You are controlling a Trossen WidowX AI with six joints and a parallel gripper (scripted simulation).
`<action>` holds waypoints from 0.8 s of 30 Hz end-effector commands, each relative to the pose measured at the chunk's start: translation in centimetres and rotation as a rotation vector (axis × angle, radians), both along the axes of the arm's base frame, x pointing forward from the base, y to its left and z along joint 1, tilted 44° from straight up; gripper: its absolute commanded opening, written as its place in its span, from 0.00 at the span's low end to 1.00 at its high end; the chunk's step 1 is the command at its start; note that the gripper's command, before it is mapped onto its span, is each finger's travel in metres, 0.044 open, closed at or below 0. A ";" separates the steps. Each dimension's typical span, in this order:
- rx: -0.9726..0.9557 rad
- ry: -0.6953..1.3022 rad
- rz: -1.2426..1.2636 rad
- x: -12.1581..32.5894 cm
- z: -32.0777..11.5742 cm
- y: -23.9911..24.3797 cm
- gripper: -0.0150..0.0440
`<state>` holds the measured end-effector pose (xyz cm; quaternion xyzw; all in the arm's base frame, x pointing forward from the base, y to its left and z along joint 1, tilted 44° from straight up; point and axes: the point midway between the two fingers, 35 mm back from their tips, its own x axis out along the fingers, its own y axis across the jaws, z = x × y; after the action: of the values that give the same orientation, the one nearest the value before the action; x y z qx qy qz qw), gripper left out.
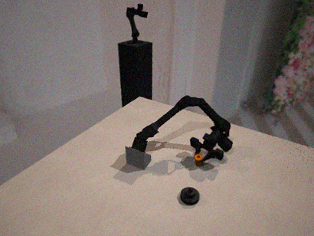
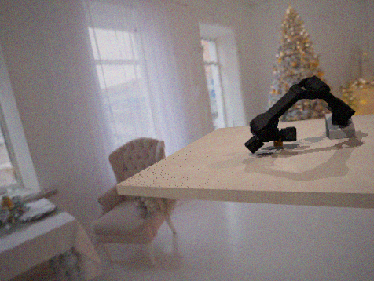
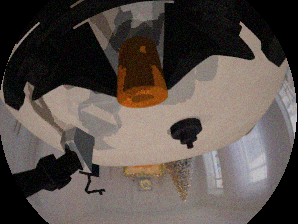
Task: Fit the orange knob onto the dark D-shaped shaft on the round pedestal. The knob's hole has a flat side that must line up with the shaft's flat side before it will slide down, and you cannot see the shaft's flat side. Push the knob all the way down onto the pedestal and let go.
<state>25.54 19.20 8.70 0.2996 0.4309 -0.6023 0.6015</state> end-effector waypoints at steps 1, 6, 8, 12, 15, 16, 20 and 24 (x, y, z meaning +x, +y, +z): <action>0.018 -0.003 -0.006 0.1 0.2 0.1 0.56; 0.009 -0.001 -0.005 0.0 0.1 0.1 0.69; 0.009 -0.001 -0.005 0.0 0.1 0.1 0.69; 0.009 -0.001 -0.005 0.0 0.1 0.1 0.69; 0.009 -0.001 -0.005 0.0 0.1 0.1 0.69; 0.009 -0.001 -0.005 0.0 0.1 0.1 0.69; 0.009 -0.001 -0.005 0.0 0.1 0.1 0.69; 0.009 -0.001 -0.005 0.0 0.1 0.1 0.69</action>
<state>25.58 19.28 8.80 0.3042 0.4329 -0.6016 0.5984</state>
